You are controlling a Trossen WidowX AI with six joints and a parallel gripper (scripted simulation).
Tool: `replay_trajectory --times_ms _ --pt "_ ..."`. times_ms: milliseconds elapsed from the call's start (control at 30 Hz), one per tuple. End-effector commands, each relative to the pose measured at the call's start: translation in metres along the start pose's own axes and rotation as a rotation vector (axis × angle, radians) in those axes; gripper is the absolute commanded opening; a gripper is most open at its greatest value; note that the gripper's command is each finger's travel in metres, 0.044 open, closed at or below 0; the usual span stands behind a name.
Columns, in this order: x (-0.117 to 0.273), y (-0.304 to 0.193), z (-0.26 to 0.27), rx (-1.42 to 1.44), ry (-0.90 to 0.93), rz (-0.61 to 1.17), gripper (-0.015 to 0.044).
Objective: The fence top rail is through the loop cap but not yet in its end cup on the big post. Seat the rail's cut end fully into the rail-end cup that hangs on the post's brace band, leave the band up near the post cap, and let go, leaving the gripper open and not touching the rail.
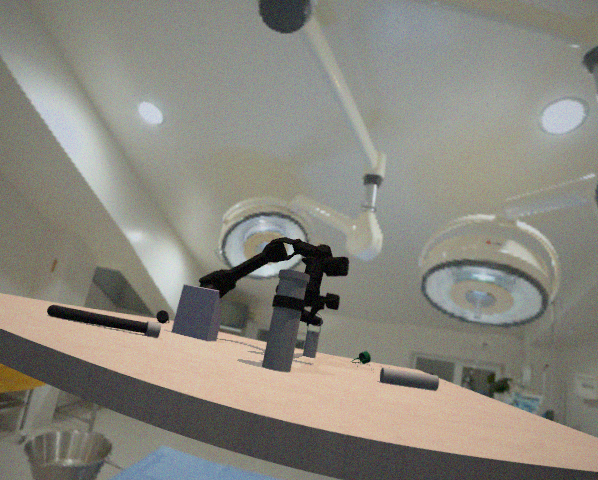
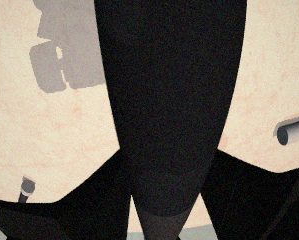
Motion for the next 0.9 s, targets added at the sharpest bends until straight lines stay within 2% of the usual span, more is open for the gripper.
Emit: replay_trajectory --times_ms 0,867 --pt "0.0011 -0.0009 -0.0001 0.000 -0.001 0.003 0.0000" --pt "0.0029 -0.0028 -0.0008 0.002 -0.002 0.009 0.0000"
Point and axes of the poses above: the point midway between the two fingers, 35 mm back from their tips, its own x axis back along the fingers, its own z axis across the jaws, y = z × x, the point moved 4 cm from there along x, back along the fingers, and after that the axes turned 1 degree about x, right-handed, at the moved point
